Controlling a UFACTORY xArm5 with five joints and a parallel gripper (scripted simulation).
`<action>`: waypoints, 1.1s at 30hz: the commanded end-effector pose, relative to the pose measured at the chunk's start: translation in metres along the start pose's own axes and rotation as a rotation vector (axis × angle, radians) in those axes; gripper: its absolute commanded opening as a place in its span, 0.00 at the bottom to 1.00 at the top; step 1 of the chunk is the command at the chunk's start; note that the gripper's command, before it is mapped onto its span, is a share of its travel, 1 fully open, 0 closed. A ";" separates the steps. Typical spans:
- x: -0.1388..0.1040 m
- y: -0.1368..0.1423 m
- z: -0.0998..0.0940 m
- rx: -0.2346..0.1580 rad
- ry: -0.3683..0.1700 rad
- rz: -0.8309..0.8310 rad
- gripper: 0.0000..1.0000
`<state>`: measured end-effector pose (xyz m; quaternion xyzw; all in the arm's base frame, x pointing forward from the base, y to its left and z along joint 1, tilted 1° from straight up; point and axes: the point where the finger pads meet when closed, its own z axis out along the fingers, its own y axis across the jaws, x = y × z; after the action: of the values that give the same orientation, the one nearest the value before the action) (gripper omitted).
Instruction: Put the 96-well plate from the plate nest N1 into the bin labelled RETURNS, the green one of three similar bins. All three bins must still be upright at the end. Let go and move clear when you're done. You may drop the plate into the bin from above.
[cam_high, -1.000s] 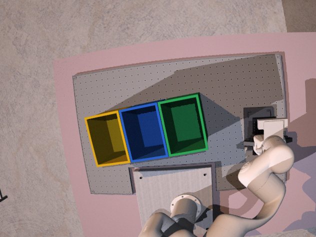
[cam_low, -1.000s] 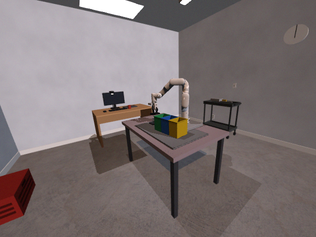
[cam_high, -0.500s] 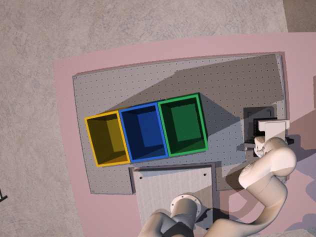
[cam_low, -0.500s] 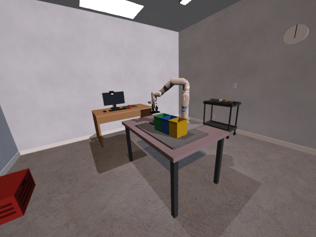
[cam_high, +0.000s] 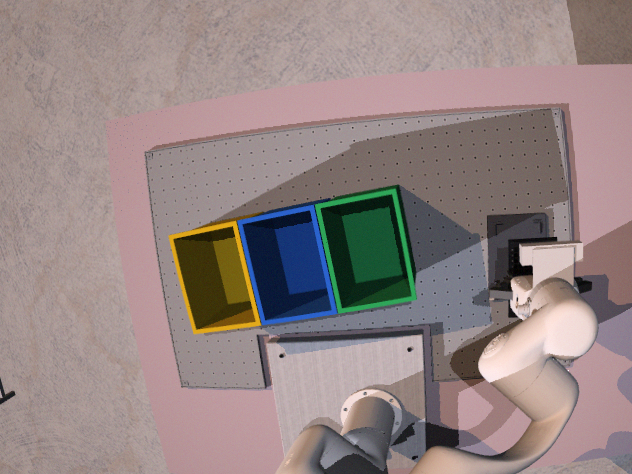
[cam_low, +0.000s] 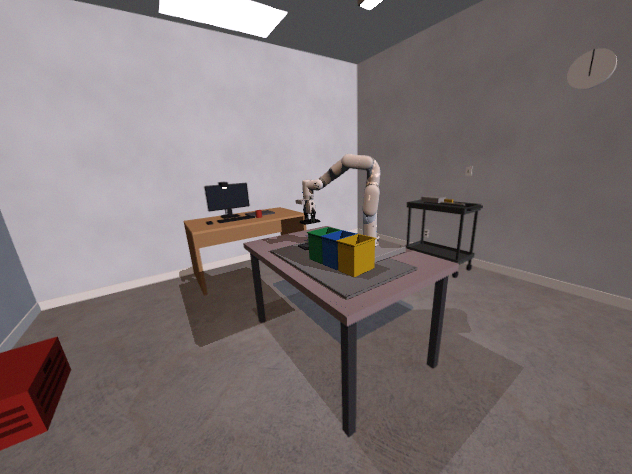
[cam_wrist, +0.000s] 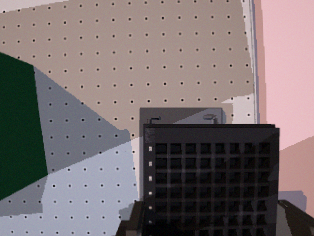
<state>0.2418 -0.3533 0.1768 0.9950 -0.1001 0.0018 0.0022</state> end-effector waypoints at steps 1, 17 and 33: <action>0.001 0.001 -0.010 -0.003 0.003 0.000 0.00; 0.000 0.001 -0.034 -0.003 0.003 0.000 0.00; 0.000 0.001 -0.050 -0.003 0.003 0.000 0.00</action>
<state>0.2412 -0.3537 0.2238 0.9950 -0.1001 0.0020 0.0024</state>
